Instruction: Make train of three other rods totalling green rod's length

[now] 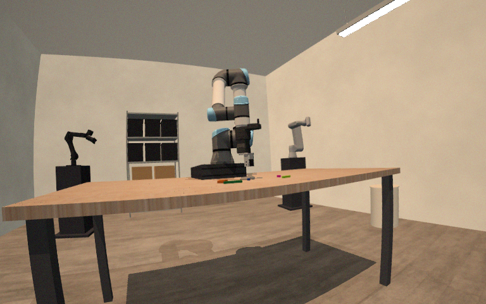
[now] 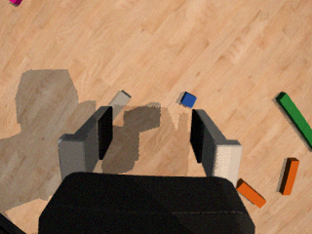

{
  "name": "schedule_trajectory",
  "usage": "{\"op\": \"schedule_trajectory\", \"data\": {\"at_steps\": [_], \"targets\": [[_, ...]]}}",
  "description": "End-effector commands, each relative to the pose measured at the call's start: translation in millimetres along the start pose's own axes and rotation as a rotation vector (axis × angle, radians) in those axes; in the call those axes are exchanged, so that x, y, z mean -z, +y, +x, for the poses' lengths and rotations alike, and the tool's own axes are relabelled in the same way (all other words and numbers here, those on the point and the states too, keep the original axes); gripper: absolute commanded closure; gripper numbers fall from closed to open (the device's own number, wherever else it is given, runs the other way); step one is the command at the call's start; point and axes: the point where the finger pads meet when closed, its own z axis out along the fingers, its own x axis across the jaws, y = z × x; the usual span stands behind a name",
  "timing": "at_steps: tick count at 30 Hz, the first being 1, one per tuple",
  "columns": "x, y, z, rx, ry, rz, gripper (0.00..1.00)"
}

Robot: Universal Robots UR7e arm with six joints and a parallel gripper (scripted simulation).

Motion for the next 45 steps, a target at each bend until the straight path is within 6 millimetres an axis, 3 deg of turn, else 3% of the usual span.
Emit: {"op": "schedule_trajectory", "data": {"at_steps": [1,10,12,26,36,45], "targets": [[0.4,-31.4,-15.7,-0.148,0.004,-0.007,0.00],[0.2,-65.5,-43.2,-0.314,0.005,-0.007,0.00],[0.2,-65.5,-43.2,-0.314,0.005,-0.007,0.00],[-1.6,-110.7,-99.1,-0.576,0.005,-0.007,0.00],[-2.4,-120.2,-115.7,-0.643,0.005,-0.008,0.00],[-2.5,-121.3,-117.8,-0.651,0.005,-0.008,0.00]]}}
